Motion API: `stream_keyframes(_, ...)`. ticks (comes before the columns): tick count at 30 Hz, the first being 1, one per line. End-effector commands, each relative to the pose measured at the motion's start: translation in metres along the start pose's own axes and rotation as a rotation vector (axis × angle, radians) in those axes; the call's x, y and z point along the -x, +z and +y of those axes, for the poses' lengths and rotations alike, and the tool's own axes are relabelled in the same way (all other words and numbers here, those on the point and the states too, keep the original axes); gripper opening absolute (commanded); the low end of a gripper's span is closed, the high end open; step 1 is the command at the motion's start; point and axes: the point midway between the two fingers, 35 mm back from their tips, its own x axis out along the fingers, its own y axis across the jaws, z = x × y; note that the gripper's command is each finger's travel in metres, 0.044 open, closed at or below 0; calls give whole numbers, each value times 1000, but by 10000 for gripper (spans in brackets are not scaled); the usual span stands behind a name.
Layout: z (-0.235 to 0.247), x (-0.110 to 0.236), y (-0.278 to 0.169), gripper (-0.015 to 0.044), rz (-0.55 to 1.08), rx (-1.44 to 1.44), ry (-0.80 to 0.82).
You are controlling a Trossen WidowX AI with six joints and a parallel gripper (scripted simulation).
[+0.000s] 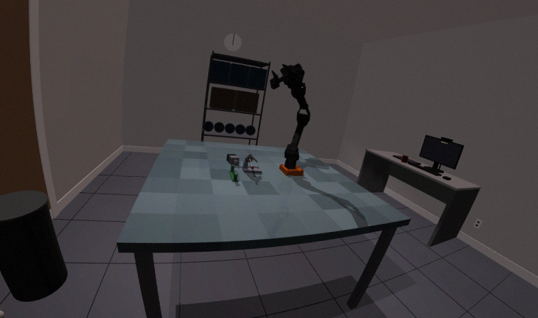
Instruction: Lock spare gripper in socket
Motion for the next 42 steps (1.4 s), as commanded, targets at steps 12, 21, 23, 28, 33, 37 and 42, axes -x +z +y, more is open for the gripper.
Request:
stream_keyframes(12,-127,-28,-136,300,669,800,-226)
stream_keyframes(21,-207,3,-193,300,1177,1113,-174)
stream_keyframes(23,-223,14,-202,300,1295,1158,-138)
stream_keyframes(28,-257,46,-221,300,1588,1224,-7)
stream_keyframes(33,-282,82,-232,300,1860,1217,183)
stream_keyframes(37,-296,110,-236,300,2041,1159,366)
stream_keyframes(42,-297,114,-236,300,2069,1144,400)
